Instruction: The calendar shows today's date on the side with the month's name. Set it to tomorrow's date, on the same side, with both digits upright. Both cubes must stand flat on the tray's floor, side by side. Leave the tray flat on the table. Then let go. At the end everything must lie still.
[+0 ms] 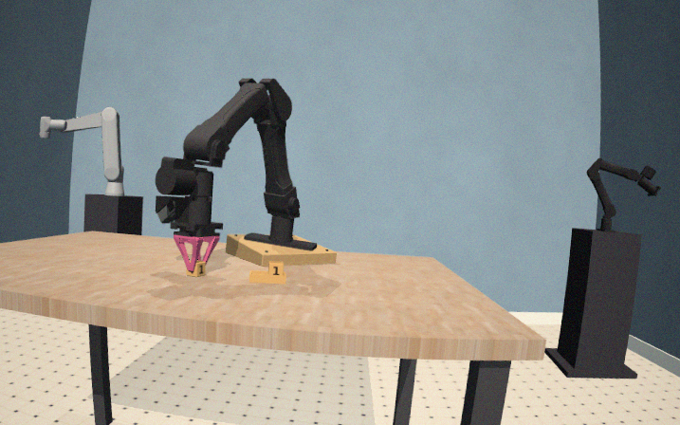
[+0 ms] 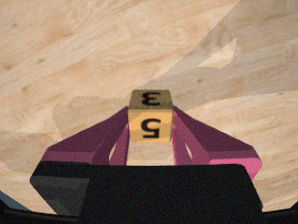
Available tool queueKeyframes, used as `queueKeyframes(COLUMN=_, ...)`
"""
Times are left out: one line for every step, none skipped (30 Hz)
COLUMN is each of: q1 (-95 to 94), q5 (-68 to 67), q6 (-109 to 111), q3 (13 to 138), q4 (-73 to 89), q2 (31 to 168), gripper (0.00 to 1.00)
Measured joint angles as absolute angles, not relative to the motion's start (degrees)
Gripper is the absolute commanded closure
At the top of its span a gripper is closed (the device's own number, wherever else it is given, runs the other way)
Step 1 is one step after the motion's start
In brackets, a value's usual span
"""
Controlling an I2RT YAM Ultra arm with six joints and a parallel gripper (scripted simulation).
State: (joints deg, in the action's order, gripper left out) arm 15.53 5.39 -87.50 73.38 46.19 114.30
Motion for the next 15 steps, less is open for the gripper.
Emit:
queueKeyframes(q1=15.5, q5=5.4, q6=-87.5, q3=73.4, q4=46.2, q2=114.3, gripper=0.63)
queueKeyframes(q1=15.5, q5=5.4, q6=-87.5, q3=73.4, q4=46.2, q2=114.3, gripper=0.63)
queueKeyframes(q1=15.5, q5=5.4, q6=-87.5, q3=73.4, q4=46.2, q2=114.3, gripper=0.59)
queueKeyframes(q1=15.5, q5=5.4, q6=-87.5, q3=73.4, q4=46.2, q2=114.3, gripper=0.59)
queueKeyframes(q1=15.5, q5=5.4, q6=-87.5, q3=73.4, q4=46.2, q2=114.3, gripper=0.59)
queueKeyframes(q1=15.5, q5=5.4, q6=-87.5, q3=73.4, q4=46.2, q2=114.3, gripper=0.59)
queueKeyframes(q1=15.5, q5=5.4, q6=-87.5, q3=73.4, q4=46.2, q2=114.3, gripper=0.59)
queueKeyframes(q1=15.5, q5=5.4, q6=-87.5, q3=73.4, q4=46.2, q2=114.3, gripper=0.55)
queueKeyframes(q1=15.5, q5=5.4, q6=-87.5, q3=73.4, q4=46.2, q2=114.3, gripper=0.55)
queueKeyframes(q1=15.5, q5=5.4, q6=-87.5, q3=73.4, q4=46.2, q2=114.3, gripper=0.55)
queueKeyframes(q1=15.5, q5=5.4, q6=-87.5, q3=73.4, q4=46.2, q2=114.3, gripper=0.55)
queueKeyframes(q1=15.5, q5=5.4, q6=-87.5, q3=73.4, q4=46.2, q2=114.3, gripper=0.55)
queueKeyframes(q1=15.5, q5=5.4, q6=-87.5, q3=73.4, q4=46.2, q2=114.3, gripper=0.55)
queueKeyframes(q1=15.5, q5=5.4, q6=-87.5, q3=73.4, q4=46.2, q2=114.3, gripper=0.55)
queueKeyframes(q1=15.5, q5=5.4, q6=-87.5, q3=73.4, q4=46.2, q2=114.3, gripper=0.55)
